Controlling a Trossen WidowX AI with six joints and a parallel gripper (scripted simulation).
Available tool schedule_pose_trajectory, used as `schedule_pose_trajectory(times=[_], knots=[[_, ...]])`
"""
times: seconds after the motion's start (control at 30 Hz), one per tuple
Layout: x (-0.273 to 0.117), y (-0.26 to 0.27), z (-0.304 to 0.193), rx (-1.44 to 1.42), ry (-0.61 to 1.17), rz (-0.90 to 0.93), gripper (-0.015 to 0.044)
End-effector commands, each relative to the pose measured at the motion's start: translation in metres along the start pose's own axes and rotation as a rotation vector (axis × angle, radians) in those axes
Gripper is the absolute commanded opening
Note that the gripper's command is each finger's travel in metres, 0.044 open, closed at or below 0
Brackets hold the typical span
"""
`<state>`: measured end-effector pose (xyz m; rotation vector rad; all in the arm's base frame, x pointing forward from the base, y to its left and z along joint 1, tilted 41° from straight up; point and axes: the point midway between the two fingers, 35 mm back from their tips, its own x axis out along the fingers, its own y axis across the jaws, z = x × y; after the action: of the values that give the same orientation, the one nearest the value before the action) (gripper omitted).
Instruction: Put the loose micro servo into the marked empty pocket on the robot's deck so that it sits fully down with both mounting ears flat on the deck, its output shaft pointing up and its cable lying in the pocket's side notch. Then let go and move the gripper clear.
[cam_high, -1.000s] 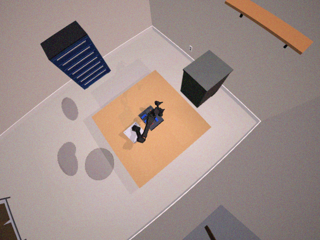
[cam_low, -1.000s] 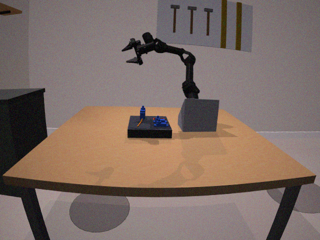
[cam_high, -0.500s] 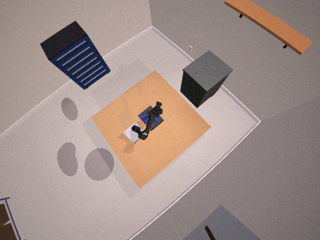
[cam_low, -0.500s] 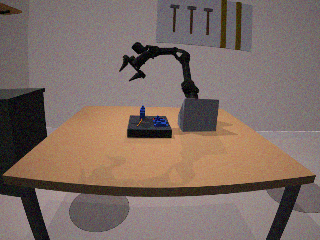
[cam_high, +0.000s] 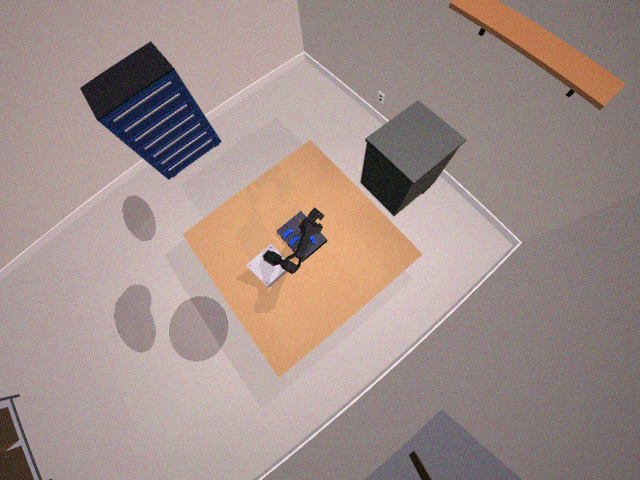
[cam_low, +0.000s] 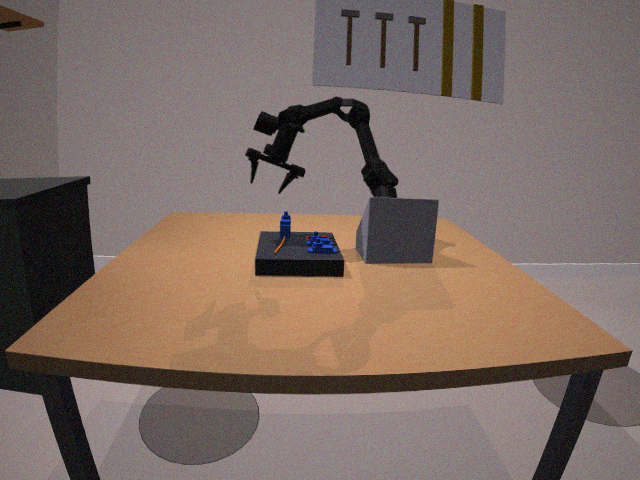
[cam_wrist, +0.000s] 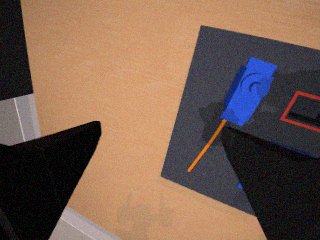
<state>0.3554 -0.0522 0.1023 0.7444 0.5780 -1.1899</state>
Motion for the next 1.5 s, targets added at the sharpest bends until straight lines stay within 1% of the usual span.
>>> schedule_pose_trajectory(times=[0.0,0.27,0.5,0.7,0.97,1.47], knots=[[0.021,-0.029,-0.005,0.082,-0.013,-0.146,0.0440],[0.040,-0.072,-0.005,0.226,-0.061,-0.350,0.0440],[0.041,-0.072,-0.005,0.229,-0.063,-0.355,0.0440],[0.063,-0.081,-0.004,0.229,-0.063,-0.355,0.0440],[0.066,-0.081,-0.003,0.229,-0.064,-0.355,0.0440],[0.084,-0.088,-0.003,0.229,-0.064,-0.355,0.0440]])
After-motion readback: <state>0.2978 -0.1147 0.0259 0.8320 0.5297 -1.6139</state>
